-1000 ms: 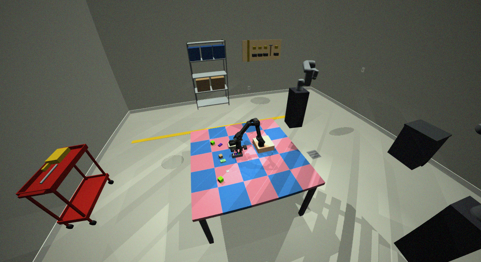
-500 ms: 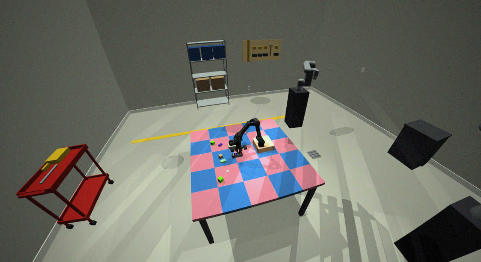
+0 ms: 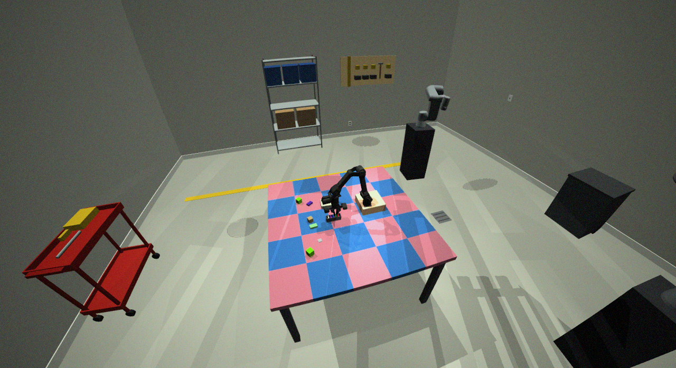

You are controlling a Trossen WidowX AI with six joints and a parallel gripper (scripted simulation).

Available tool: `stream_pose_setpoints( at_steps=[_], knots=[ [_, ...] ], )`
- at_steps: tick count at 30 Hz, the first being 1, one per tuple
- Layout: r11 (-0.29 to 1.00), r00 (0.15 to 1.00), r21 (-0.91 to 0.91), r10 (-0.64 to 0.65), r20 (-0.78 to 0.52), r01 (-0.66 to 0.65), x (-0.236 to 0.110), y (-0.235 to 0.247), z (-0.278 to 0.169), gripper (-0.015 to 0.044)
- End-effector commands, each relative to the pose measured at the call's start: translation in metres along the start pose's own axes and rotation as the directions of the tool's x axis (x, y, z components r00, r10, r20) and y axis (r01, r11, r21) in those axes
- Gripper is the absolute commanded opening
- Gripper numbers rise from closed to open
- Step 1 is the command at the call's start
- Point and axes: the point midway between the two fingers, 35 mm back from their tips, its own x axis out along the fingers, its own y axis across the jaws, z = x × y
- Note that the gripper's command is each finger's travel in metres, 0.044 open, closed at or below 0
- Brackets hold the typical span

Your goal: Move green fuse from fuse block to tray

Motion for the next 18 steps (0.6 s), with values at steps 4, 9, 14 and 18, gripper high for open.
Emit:
stream_pose_setpoints(
  at_steps=[4,9,14,18],
  knots=[
    [1.000,1.000,0.000,0.001,-0.001,-0.001,-0.0040,0.0005,-0.0002,0.0000],
    [1.000,1.000,0.000,0.001,-0.001,-0.001,-0.0064,0.0006,-0.0002,0.0000],
    [1.000,1.000,0.000,0.001,-0.002,-0.001,-0.0089,0.0006,-0.0002,0.0000],
    [1.000,1.000,0.000,0.001,-0.002,-0.001,-0.0108,0.0006,-0.0003,0.0000]
  ],
)
